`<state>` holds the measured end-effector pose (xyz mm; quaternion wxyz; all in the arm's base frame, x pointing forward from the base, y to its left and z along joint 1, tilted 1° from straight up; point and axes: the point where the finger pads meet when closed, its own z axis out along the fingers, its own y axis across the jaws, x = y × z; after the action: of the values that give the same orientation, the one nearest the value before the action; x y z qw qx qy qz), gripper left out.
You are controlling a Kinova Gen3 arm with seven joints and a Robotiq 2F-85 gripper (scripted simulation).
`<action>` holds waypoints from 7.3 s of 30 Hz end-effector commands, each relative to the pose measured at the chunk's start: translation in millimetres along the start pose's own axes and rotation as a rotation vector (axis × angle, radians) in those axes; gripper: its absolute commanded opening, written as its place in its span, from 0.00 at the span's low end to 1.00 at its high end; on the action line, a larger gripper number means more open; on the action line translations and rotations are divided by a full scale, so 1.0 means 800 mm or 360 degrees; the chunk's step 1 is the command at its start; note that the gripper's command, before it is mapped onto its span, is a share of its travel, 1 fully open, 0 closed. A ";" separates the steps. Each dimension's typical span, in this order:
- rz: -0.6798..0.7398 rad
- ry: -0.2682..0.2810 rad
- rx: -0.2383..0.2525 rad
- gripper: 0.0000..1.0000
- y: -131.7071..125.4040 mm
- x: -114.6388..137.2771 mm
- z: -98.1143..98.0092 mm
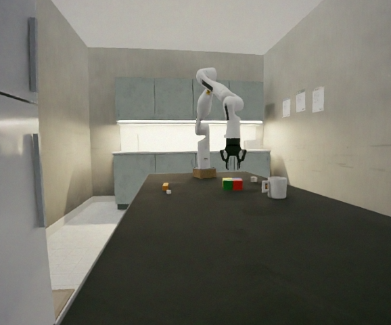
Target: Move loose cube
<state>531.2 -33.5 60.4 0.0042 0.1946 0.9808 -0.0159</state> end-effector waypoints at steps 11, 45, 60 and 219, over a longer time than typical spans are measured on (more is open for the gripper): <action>-0.0005 0.0003 -0.0005 0.54 0.001 0.000 -0.004; 0.0428 0.0014 -0.0013 0.52 -0.009 0.019 -0.001; 0.1336 0.0026 -0.0002 0.52 -0.042 0.053 0.001; 0.2499 0.0010 -0.0009 0.52 -0.078 0.090 0.116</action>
<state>438.6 -70.5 -31.2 0.0123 0.8292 0.5587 -0.0065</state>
